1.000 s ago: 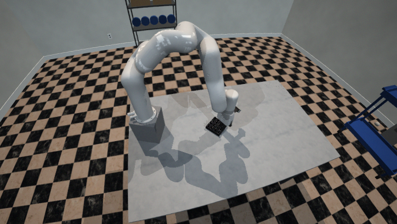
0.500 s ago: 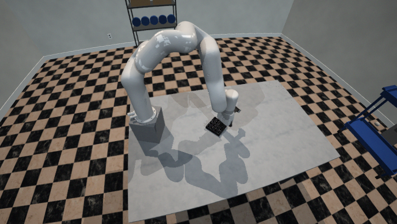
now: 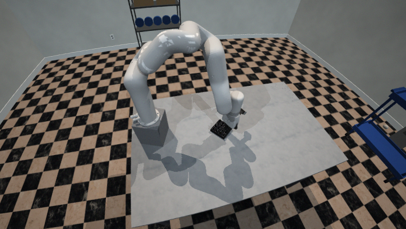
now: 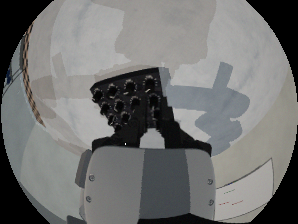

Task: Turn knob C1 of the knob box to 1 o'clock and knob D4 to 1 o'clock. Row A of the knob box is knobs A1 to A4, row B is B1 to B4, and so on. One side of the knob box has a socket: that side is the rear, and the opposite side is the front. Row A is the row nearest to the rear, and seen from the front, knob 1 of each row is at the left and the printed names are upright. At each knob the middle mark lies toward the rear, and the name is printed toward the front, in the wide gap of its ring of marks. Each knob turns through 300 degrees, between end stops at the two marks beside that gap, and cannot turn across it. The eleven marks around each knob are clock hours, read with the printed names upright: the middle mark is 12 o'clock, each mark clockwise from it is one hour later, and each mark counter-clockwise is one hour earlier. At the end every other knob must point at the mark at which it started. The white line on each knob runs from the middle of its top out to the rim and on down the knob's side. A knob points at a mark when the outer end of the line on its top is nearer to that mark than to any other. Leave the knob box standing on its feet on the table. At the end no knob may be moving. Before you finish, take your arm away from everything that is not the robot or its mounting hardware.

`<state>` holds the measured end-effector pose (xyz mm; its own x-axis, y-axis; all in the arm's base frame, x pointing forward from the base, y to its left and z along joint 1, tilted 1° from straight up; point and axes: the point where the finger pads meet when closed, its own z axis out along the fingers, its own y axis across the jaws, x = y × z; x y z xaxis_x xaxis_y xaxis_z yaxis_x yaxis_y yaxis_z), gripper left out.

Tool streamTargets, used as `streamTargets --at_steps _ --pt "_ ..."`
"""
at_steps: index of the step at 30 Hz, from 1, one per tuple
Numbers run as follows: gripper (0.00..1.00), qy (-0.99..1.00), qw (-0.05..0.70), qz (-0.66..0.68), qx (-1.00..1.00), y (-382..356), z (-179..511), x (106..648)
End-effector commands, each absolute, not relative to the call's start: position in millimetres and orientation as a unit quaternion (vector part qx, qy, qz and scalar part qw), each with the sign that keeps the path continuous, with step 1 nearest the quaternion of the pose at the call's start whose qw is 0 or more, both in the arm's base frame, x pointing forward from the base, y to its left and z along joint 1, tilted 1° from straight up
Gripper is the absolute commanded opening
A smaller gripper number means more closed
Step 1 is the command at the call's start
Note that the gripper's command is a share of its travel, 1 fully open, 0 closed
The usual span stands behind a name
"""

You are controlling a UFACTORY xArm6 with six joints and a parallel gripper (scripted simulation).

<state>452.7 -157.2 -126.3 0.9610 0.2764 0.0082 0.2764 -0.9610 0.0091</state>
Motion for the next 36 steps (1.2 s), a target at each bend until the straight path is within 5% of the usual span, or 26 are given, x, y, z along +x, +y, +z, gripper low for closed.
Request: streamTargets --at_steps 1,36 --pt "0.19 0.14 0.005 0.007 0.99 -158.0 -116.8 454.8" --pt "0.19 0.189 0.006 0.007 0.982 -152.7 -92.0 454.1"
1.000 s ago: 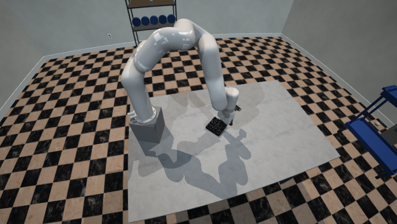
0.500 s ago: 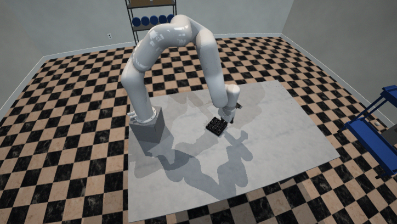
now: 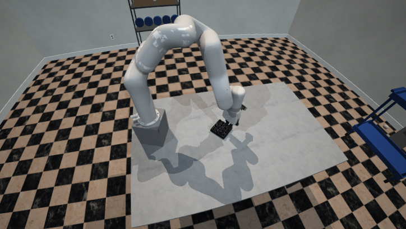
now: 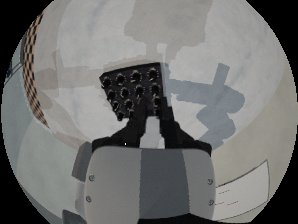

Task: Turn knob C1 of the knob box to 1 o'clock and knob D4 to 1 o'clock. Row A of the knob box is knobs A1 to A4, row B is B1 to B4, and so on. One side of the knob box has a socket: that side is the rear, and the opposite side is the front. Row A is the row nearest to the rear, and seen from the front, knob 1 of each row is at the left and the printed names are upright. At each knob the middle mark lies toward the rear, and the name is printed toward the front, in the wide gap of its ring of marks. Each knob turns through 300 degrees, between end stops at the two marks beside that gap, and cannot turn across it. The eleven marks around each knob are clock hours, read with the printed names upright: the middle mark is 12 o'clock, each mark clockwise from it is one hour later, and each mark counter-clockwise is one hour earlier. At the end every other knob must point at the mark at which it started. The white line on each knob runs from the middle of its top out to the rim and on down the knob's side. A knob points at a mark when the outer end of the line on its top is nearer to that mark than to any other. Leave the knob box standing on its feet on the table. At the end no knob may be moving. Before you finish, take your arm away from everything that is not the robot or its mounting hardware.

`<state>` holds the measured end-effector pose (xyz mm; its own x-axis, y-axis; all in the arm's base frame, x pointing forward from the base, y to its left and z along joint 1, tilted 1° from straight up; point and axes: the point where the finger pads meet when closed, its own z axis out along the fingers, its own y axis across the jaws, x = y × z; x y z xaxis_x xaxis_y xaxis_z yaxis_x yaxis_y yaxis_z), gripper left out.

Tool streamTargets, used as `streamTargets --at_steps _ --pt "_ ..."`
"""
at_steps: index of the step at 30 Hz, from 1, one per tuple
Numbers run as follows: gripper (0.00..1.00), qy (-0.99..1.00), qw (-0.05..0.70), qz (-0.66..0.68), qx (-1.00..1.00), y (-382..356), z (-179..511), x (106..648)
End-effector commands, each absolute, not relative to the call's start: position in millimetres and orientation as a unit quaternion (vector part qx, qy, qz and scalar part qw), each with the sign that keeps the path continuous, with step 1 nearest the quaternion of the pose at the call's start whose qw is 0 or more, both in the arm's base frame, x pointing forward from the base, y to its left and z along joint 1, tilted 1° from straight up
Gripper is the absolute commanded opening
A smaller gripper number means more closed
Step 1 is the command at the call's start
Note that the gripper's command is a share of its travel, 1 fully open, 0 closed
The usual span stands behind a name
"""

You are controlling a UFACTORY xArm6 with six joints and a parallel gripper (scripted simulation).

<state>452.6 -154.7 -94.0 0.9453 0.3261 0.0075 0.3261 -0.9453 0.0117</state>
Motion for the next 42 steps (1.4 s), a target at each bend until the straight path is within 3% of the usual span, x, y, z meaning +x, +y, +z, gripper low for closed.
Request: streamTargets --at_steps 1,42 --pt "0.19 0.189 0.006 0.007 0.982 -152.7 -92.0 454.1" --pt "0.19 0.767 0.009 0.002 0.641 -86.1 -77.1 443.1"
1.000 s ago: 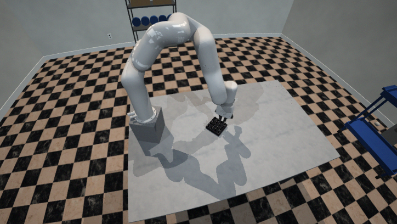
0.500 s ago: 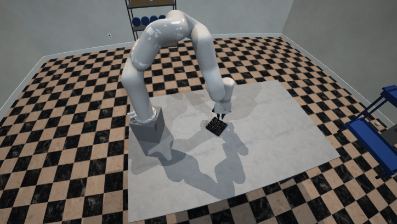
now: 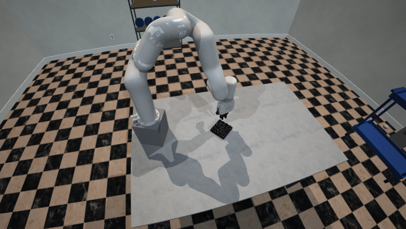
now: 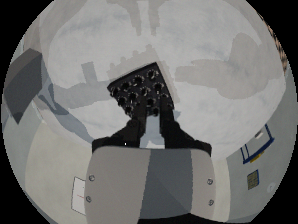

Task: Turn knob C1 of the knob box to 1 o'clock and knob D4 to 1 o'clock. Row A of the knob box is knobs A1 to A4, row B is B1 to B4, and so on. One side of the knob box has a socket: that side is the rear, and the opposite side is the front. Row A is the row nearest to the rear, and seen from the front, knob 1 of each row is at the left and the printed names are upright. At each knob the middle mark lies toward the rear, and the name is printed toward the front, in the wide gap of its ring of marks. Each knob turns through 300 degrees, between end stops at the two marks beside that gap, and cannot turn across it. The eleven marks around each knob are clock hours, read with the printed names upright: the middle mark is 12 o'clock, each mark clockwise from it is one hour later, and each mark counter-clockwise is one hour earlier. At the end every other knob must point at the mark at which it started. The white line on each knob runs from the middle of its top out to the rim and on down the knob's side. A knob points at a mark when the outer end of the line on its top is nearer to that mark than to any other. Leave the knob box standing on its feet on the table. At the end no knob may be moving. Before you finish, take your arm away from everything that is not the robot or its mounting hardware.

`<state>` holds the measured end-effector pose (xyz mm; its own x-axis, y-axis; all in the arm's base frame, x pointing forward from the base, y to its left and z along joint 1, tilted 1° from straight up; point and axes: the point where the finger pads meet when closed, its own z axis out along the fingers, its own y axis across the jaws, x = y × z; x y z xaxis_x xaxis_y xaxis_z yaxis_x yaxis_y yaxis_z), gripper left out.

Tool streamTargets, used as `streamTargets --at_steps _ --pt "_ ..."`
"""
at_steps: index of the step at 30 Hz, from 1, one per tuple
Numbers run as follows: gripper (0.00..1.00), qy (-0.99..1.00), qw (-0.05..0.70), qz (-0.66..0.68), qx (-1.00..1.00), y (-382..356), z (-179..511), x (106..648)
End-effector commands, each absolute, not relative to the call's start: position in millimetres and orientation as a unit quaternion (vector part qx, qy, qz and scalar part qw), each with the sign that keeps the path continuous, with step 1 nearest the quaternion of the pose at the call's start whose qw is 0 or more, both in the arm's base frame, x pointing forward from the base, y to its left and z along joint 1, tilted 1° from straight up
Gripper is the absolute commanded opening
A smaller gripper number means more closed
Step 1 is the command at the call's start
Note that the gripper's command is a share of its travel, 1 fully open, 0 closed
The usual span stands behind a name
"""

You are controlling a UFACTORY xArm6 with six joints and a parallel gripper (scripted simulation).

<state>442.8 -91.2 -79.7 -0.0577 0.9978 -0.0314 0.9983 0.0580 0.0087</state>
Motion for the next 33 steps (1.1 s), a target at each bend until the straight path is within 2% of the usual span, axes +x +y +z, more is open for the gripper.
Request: streamTargets --at_steps 1,8,33 --pt "0.19 0.778 0.009 0.001 0.628 -84.5 -76.8 442.6" --pt "0.19 0.842 0.009 0.0 0.54 -74.4 -74.5 439.8" --pt "0.19 0.848 0.009 0.0 0.529 -73.2 -74.3 439.4"
